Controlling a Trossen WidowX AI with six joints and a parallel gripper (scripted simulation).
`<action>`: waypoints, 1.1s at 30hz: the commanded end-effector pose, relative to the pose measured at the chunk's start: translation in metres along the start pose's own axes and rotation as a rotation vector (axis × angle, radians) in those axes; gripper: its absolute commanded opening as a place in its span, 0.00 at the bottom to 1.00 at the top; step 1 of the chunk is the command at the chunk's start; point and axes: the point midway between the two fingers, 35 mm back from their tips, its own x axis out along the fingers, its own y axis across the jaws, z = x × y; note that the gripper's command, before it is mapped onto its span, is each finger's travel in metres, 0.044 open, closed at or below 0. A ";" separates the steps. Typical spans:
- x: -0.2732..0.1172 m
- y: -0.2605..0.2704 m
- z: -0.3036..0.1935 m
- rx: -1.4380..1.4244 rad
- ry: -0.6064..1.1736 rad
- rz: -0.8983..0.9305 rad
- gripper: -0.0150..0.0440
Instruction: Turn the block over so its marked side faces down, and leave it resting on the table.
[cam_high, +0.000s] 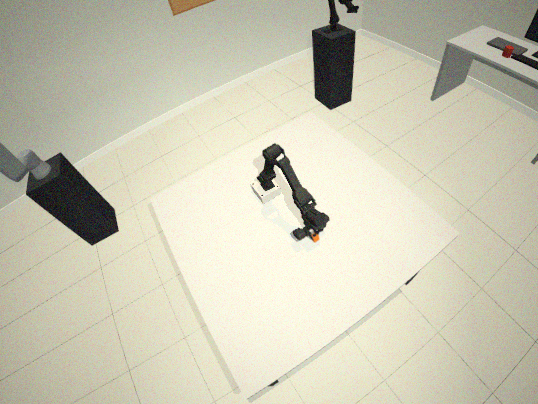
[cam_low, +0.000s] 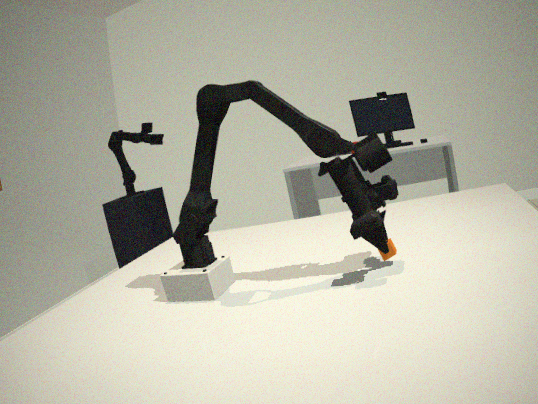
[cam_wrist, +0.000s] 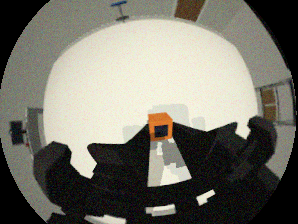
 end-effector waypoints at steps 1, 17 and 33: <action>-0.002 0.000 -0.001 0.004 -0.056 -0.003 0.25; 0.004 0.000 -0.003 0.002 -0.225 -0.003 0.25; 0.028 0.000 -0.005 0.000 -0.469 -0.004 0.25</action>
